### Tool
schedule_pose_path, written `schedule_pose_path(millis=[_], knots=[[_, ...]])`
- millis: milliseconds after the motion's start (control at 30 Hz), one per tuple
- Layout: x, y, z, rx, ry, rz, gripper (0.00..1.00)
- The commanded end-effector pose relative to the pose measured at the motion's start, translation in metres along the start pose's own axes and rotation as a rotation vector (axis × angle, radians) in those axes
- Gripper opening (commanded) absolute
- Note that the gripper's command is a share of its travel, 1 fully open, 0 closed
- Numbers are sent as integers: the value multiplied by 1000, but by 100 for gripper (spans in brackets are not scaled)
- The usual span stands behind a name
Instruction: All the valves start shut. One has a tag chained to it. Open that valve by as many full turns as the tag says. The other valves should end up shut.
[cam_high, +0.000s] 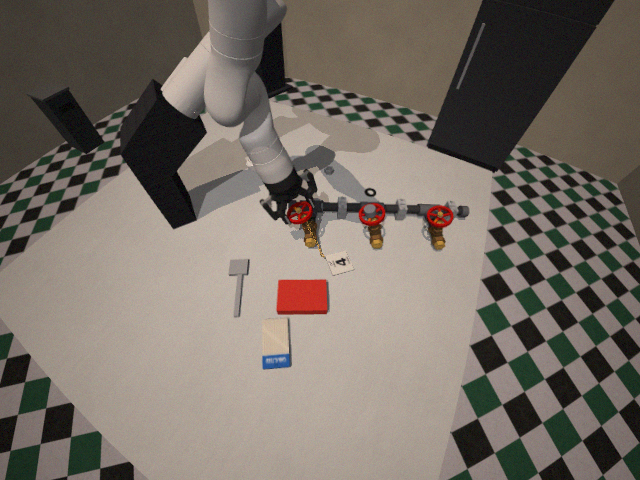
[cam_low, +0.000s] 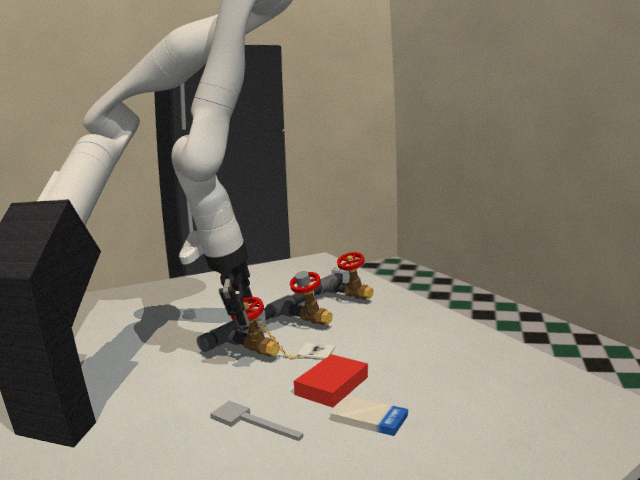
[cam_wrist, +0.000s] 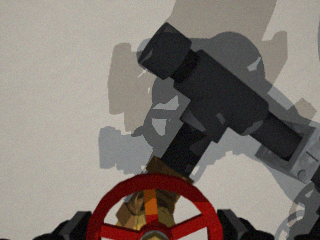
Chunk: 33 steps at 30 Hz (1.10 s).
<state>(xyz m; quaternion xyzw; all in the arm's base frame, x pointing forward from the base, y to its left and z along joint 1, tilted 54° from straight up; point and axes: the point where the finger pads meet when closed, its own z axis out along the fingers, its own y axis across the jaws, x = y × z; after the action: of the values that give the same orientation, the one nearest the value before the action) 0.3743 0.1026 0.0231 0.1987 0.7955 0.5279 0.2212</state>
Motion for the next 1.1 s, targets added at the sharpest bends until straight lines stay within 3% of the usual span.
schedule_pose_path(millis=[0, 1067], knots=[[-2, 2, 0, 2, -14, -135, 75], [-2, 3, 0, 8, -12, -1172, 75]])
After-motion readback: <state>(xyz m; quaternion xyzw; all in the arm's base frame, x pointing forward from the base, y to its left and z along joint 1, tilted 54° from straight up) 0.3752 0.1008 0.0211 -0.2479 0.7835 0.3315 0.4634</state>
